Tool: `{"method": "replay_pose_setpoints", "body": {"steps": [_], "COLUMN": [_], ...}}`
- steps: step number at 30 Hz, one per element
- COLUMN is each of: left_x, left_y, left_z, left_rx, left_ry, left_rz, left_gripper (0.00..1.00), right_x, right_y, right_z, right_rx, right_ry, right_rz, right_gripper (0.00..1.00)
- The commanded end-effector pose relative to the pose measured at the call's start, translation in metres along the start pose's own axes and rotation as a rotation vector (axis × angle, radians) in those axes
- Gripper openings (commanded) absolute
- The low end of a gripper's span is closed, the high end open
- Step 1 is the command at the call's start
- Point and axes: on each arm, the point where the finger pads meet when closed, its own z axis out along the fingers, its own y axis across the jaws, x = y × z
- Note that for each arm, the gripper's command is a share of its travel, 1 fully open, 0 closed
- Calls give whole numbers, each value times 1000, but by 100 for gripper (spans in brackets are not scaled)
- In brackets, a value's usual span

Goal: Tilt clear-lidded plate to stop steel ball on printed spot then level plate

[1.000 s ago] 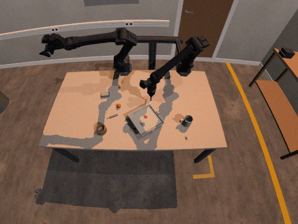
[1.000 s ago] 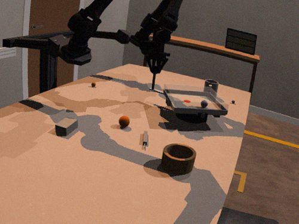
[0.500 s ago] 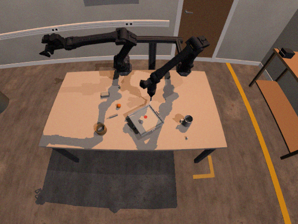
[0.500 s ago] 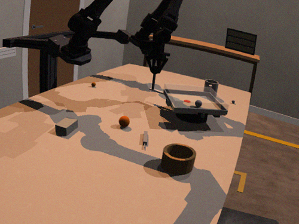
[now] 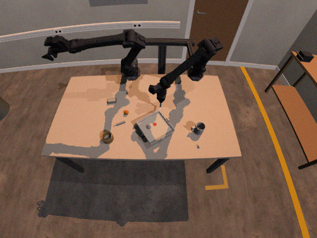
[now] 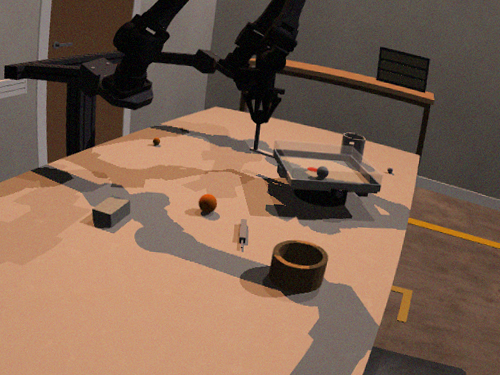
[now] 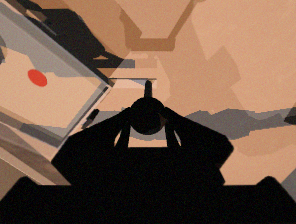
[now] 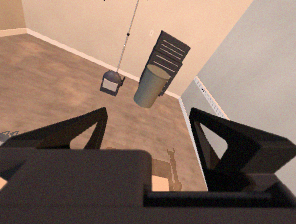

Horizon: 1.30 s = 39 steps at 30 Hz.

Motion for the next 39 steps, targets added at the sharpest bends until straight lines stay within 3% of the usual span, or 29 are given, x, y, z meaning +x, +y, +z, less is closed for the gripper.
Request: {"method": "replay_pose_setpoints", "body": {"steps": [1, 39], "left_x": [21, 22], "left_y": [-3, -3], "left_z": [9, 6], "left_rx": [23, 23], "left_ry": [35, 37], "left_rz": [6, 6], "left_gripper": [0, 0], "right_x": [-45, -45], "right_y": [-11, -11], "right_z": [-3, -3], "right_rx": [18, 18], "right_ry": [-66, -66], "right_rz": [-9, -9], "right_gripper": [100, 100]}}
